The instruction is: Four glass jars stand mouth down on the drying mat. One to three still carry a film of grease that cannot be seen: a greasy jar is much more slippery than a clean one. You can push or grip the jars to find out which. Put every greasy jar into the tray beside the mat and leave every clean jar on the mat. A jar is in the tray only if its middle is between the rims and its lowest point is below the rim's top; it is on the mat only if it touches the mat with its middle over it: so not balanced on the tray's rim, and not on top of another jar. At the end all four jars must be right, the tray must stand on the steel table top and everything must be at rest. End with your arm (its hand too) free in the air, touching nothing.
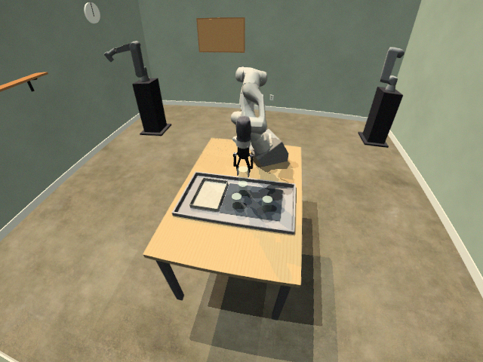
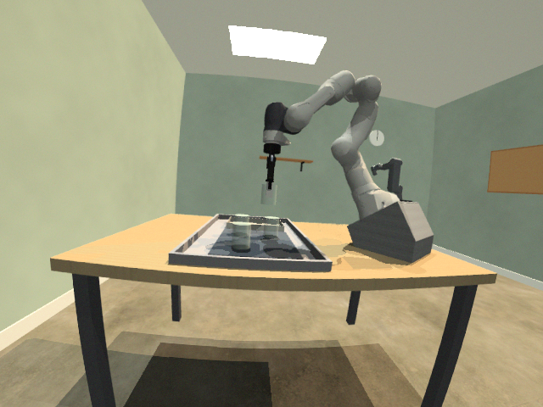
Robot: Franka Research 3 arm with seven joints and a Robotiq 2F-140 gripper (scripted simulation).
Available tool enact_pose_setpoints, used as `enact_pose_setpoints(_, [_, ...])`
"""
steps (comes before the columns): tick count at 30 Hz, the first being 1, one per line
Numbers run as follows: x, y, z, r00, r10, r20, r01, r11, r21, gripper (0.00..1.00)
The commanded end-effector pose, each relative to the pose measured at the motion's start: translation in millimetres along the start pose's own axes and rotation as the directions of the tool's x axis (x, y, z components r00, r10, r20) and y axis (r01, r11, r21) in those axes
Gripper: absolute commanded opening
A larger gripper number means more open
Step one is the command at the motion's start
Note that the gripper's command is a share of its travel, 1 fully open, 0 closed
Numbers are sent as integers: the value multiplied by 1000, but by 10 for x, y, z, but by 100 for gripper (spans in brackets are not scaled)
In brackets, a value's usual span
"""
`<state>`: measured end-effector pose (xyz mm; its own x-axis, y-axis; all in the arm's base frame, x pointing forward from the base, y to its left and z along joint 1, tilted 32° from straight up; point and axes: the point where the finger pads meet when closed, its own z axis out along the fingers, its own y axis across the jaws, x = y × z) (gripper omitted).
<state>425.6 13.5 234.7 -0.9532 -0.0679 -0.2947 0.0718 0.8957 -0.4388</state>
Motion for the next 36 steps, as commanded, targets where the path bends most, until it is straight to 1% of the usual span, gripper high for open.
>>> enact_pose_setpoints(1, [-40, -120, 0, 999, -41, 4, 41, 999, 2, 0])
enact_pose_setpoints(4, [-47, -153, 0, 999, -41, 4, 41, 999, 2, 0])
enact_pose_setpoints(19, [-160, -637, -1, 999, -41, 4, 41, 999, 2, 0])
enact_pose_setpoints(21, [-160, -637, -1, 999, -41, 4, 41, 999, 2, 0])
enact_pose_setpoints(36, [-272, -1122, -2, 999, -41, 4, 41, 999, 2, 0])
